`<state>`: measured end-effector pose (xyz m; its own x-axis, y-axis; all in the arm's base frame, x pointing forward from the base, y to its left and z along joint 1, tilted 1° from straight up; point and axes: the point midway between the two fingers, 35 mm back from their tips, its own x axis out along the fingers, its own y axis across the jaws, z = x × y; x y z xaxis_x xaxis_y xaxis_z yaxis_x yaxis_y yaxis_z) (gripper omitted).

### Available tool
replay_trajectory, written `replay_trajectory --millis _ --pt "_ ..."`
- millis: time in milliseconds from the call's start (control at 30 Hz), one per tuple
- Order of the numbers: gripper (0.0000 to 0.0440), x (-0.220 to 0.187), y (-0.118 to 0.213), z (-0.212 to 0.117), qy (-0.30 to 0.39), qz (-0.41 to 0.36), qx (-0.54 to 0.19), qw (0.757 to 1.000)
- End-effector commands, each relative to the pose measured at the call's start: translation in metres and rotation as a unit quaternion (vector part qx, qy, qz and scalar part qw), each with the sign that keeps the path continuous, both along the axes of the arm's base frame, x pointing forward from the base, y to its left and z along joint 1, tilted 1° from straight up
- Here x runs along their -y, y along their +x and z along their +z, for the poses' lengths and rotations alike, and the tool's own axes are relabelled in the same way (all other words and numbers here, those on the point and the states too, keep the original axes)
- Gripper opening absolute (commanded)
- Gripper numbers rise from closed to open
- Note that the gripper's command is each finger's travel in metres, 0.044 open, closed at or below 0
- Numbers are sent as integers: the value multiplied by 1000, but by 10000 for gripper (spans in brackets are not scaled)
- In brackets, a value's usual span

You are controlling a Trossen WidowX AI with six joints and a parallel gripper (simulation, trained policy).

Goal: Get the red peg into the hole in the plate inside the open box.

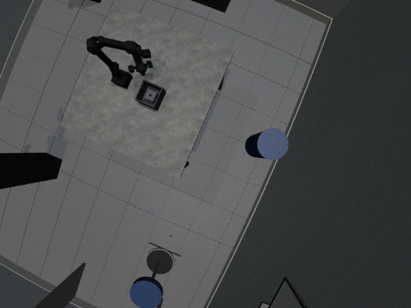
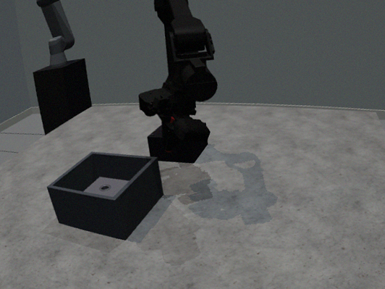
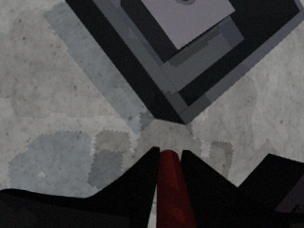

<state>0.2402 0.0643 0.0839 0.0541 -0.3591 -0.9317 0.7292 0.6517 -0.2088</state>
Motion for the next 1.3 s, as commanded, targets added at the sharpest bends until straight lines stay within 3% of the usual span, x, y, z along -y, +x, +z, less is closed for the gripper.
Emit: replay_trajectory --millis 0,633,1267 --pt "0 15 13 11 -6 -23 16 1000" --pt "0 94 63 8 -4 -87 47 995" --pt "13 137 91 -40 53 -33 23 998"
